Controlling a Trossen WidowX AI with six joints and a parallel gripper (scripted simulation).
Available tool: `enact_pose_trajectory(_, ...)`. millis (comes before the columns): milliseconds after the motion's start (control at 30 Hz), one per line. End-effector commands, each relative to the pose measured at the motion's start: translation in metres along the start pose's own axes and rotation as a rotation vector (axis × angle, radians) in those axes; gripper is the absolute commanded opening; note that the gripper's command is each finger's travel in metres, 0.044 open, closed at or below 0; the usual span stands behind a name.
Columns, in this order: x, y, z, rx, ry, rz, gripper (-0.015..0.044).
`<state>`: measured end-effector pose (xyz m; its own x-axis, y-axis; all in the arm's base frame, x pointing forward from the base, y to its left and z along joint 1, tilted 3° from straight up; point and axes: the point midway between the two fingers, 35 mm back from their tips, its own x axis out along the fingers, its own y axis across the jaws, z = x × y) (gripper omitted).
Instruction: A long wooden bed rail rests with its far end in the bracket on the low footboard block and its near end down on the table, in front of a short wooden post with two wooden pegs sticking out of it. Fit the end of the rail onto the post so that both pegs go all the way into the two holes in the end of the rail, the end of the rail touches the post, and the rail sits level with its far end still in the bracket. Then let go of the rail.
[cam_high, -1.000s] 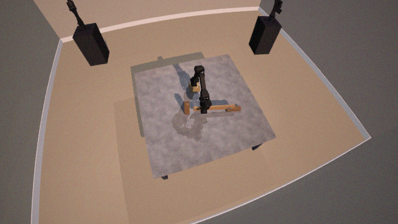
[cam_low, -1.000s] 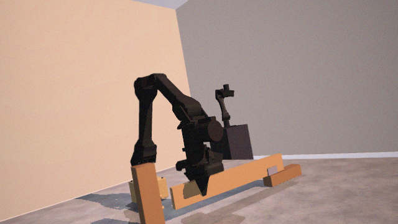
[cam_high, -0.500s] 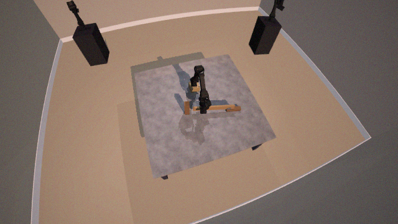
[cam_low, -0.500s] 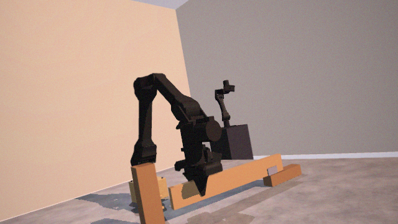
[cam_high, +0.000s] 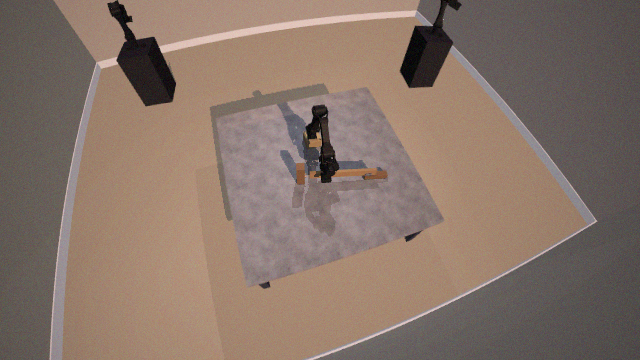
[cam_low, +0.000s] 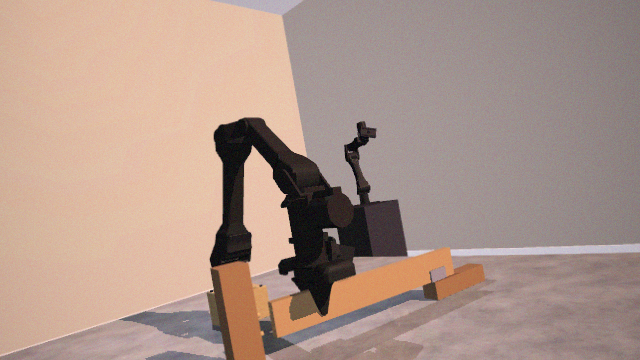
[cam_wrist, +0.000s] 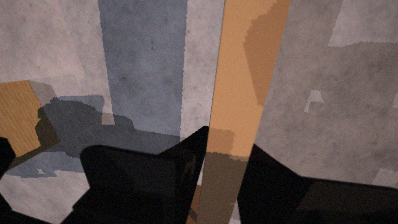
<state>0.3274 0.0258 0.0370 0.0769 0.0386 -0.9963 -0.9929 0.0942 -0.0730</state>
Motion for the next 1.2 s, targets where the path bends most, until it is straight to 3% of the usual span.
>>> enact_pose_trajectory(0,0.000,0.000,-0.003,-0.002,0.001,0.000,0.0000)
enact_pose_trajectory(1167,0.001,0.000,-0.014,-0.003,0.002,0.000,0.0000)
